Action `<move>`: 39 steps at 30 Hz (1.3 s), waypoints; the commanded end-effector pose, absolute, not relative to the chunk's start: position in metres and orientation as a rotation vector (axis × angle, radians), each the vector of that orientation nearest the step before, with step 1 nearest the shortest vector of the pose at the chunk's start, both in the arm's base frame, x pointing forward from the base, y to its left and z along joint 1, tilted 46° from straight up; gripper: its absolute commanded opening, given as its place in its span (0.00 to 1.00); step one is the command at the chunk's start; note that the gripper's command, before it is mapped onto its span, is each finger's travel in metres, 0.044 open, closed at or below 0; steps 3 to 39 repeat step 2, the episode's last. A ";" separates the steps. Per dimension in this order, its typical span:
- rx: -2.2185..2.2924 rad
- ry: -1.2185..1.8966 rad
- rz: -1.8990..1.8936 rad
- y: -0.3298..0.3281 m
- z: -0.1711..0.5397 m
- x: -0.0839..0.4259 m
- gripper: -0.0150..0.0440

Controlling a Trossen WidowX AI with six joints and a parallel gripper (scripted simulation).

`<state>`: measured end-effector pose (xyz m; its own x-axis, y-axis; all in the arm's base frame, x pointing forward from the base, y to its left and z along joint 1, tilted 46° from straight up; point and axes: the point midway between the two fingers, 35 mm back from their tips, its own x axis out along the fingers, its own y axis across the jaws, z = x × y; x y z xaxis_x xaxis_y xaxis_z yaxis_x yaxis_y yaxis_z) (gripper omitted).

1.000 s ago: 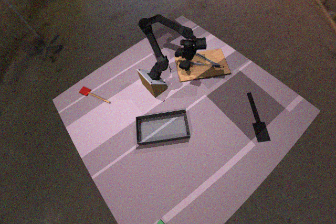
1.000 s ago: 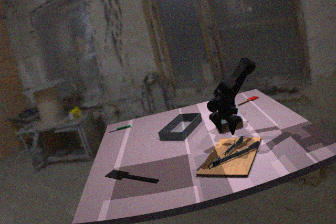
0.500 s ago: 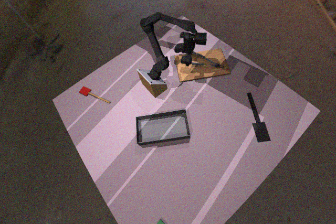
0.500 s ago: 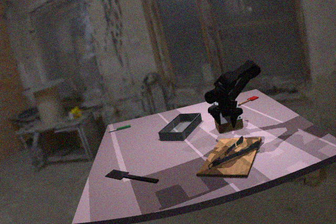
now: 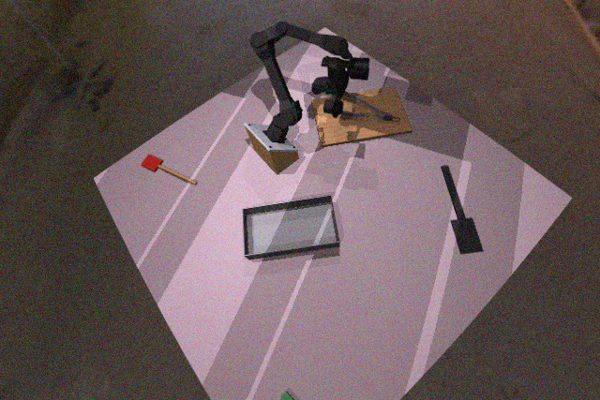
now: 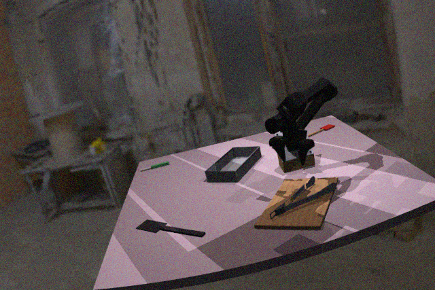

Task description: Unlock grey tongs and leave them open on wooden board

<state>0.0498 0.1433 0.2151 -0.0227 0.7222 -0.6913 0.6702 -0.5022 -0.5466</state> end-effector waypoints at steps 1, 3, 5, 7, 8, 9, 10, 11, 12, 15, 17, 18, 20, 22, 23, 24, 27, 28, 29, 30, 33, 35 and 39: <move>-2.162 -1.552 1.577 0.143 0.217 0.049 1.00; -2.162 -1.552 1.577 0.143 0.217 0.049 1.00; -2.162 -1.552 1.577 0.143 0.217 0.049 1.00; -2.162 -1.552 1.577 0.143 0.217 0.049 1.00; -2.162 -1.552 1.577 0.143 0.217 0.049 1.00; -2.162 -1.552 1.577 0.143 0.217 0.049 1.00; -2.162 -1.552 1.577 0.143 0.217 0.049 1.00; -2.162 -1.552 1.577 0.143 0.217 0.049 1.00; -2.162 -1.552 1.577 0.143 0.217 0.049 1.00; -2.162 -1.552 1.577 0.143 0.217 0.049 1.00; -2.162 -1.552 1.577 0.143 0.217 0.049 1.00; -2.162 -1.552 1.577 0.143 0.217 0.049 1.00; -2.162 -1.552 1.577 0.143 0.217 0.049 1.00; -2.162 -1.552 1.577 0.143 0.217 0.049 1.00; -2.162 -1.552 1.577 0.143 0.217 0.049 1.00; -2.162 -1.552 1.577 0.143 0.217 0.049 1.00; -2.162 -1.552 1.577 0.143 0.217 0.049 1.00; -2.162 -1.552 1.577 0.143 0.217 0.049 1.00; -2.162 -1.552 1.577 0.143 0.217 0.049 1.00; -2.162 -1.552 1.577 0.143 0.217 0.049 1.00; -2.162 -1.552 1.577 0.143 0.217 0.049 1.00; -2.162 -1.552 1.577 0.143 0.217 0.049 1.00; -2.162 -1.552 1.577 0.143 0.217 0.049 1.00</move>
